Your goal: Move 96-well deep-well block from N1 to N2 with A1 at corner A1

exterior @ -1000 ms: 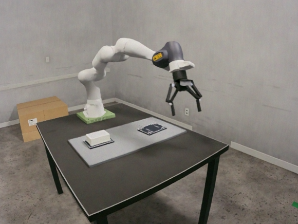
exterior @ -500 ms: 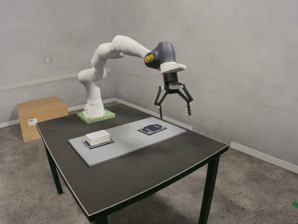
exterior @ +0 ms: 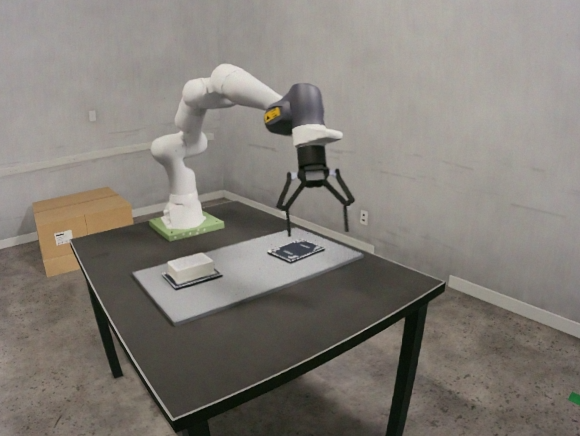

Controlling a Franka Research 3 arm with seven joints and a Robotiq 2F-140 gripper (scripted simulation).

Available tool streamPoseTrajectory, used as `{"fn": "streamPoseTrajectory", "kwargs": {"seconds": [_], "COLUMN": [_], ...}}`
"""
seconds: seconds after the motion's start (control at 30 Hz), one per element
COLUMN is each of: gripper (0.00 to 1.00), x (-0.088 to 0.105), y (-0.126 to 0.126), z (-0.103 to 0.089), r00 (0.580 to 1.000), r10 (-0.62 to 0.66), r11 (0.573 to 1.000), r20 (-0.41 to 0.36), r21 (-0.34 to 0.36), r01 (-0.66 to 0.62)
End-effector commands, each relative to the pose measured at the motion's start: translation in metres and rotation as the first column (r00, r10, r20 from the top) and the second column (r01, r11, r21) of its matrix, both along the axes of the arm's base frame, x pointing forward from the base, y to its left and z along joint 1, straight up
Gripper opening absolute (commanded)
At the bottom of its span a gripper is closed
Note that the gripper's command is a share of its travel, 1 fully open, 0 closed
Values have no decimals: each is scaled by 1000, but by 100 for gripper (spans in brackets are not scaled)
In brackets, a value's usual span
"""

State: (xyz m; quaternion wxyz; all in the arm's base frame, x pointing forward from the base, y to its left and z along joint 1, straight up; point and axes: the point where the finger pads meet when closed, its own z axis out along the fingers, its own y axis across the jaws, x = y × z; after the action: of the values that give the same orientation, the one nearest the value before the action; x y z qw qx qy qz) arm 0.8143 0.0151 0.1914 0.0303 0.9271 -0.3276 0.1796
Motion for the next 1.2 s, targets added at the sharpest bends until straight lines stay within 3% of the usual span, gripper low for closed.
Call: {"fn": "streamPoseTrajectory", "kwargs": {"seconds": [0.0,0.83,1.17], "gripper": [100,100,100], "x": [-6,-74,-111], "y": [-15,-92,-124], "z": [1,-19,-30], "r00": [998,966,934], "r10": [-56,-253,-344], "r11": [998,963,930], "r20": [7,-60,-95], "r21": [23,79,102], "r01": [56,258,353]}}
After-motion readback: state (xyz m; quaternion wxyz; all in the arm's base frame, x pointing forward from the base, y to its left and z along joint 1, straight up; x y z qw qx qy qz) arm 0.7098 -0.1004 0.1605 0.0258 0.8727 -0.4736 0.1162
